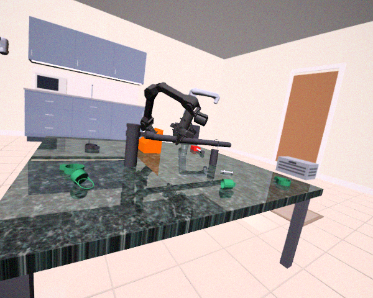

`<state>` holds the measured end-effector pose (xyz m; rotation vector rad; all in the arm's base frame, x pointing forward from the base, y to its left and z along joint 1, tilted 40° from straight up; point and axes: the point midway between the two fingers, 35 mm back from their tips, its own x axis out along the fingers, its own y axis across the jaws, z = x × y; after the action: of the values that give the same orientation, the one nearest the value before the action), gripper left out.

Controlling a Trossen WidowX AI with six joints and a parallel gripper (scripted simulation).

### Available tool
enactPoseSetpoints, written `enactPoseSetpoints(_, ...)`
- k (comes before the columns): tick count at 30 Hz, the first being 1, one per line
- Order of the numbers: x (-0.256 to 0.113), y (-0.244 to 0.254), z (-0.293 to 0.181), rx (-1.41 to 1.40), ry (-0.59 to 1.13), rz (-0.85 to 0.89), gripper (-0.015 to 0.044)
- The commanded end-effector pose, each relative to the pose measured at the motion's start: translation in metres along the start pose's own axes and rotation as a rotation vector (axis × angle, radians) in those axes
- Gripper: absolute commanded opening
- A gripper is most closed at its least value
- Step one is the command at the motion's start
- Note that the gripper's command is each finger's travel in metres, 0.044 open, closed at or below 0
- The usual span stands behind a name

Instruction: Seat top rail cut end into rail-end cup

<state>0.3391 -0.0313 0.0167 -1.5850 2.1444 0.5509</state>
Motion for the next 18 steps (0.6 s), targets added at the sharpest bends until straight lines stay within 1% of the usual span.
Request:
enactPoseSetpoints(1,-0.006,-0.001,-0.012,0.002,0.01,-0.011,0.0)
enactPoseSetpoints(15,-0.01,-0.005,-0.015,0.002,0.01,-0.011,0.0)
enactPoseSetpoints(16,-0.002,0.0,-0.001,-0.001,-0.009,0.013,0.0)
enactPoseSetpoints(18,-0.002,0.0,-0.001,-0.001,-0.009,0.013,0.0)
